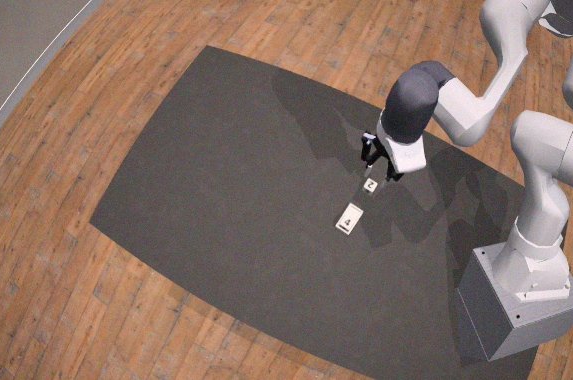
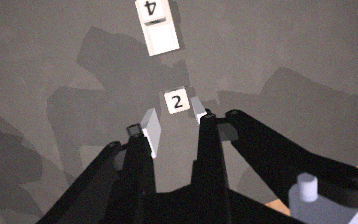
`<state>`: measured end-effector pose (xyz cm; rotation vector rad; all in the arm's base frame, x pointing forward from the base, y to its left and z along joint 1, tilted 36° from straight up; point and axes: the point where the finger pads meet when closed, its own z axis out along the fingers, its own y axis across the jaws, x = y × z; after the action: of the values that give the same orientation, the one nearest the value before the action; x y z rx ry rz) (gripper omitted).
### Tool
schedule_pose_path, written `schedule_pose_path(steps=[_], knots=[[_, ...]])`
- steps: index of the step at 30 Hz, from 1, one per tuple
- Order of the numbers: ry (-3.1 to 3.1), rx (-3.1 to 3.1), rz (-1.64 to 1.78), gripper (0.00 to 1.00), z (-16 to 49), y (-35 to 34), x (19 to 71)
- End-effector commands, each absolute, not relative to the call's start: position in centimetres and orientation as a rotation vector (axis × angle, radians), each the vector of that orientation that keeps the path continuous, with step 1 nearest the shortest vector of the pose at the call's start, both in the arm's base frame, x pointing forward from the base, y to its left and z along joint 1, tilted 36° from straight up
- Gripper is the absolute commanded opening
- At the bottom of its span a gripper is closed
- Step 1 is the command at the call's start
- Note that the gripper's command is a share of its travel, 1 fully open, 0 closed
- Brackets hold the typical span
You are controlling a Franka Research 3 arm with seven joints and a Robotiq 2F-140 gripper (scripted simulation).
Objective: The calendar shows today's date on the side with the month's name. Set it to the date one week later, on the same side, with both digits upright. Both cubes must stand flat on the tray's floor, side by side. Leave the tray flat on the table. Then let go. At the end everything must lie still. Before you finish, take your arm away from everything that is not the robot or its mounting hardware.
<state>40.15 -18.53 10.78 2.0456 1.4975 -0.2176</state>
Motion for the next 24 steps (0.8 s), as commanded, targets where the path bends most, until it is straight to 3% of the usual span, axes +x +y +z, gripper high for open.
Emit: schedule_pose_path(steps=[1, 24], knots=[[1.497, 2.041, -0.208, 0.28, 10.5, -18.7, 40.5], [1.497, 2.041, -0.208, 0.28, 8.1, -20.2, 41.1]])
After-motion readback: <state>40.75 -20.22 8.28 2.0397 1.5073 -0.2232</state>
